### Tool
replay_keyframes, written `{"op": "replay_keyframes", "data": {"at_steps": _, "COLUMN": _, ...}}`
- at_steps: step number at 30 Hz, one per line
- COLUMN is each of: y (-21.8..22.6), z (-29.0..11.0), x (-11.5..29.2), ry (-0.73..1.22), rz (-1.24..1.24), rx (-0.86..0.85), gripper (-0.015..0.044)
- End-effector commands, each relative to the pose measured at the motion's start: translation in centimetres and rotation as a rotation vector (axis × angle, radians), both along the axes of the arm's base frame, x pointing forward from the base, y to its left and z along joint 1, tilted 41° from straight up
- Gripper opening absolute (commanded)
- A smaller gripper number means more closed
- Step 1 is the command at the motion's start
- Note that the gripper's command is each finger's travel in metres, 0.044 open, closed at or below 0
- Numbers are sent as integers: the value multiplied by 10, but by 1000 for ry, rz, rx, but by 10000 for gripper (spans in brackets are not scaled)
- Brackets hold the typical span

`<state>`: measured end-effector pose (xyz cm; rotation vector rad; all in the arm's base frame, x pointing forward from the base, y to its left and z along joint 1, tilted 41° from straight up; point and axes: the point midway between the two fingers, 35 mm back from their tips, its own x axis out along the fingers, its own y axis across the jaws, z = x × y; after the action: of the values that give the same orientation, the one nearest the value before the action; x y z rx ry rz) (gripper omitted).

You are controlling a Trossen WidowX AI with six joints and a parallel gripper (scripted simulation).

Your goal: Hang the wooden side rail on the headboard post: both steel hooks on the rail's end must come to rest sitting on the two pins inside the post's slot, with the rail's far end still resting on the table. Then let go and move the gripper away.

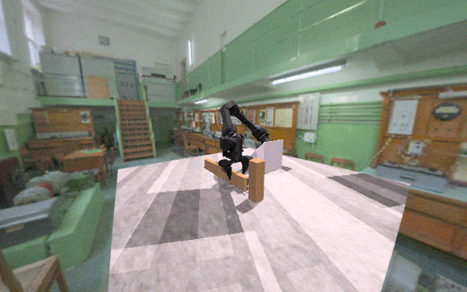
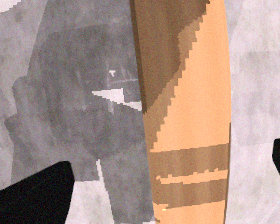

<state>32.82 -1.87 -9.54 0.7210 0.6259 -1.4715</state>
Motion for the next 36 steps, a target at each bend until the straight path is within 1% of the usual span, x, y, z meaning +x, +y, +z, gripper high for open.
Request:
{"op": "replay_keyframes", "data": {"at_steps": 1, "y": -5, "z": -4, "x": -2, "ry": 6, "rz": 4, "rx": -7, "gripper": 440}}
{"op": "replay_keyframes", "data": {"at_steps": 19, "y": -23, "z": -23, "x": -3, "ry": 6, "rz": 4, "rx": -9, "gripper": 440}}
{"op": "replay_keyframes", "data": {"at_steps": 31, "y": -23, "z": -23, "x": -3, "ry": 6, "rz": 4, "rx": -9, "gripper": 125}}
{"op": "replay_keyframes", "data": {"at_steps": 36, "y": -23, "z": -23, "x": -3, "ry": 6, "rz": 4, "rx": -9, "gripper": 92}}
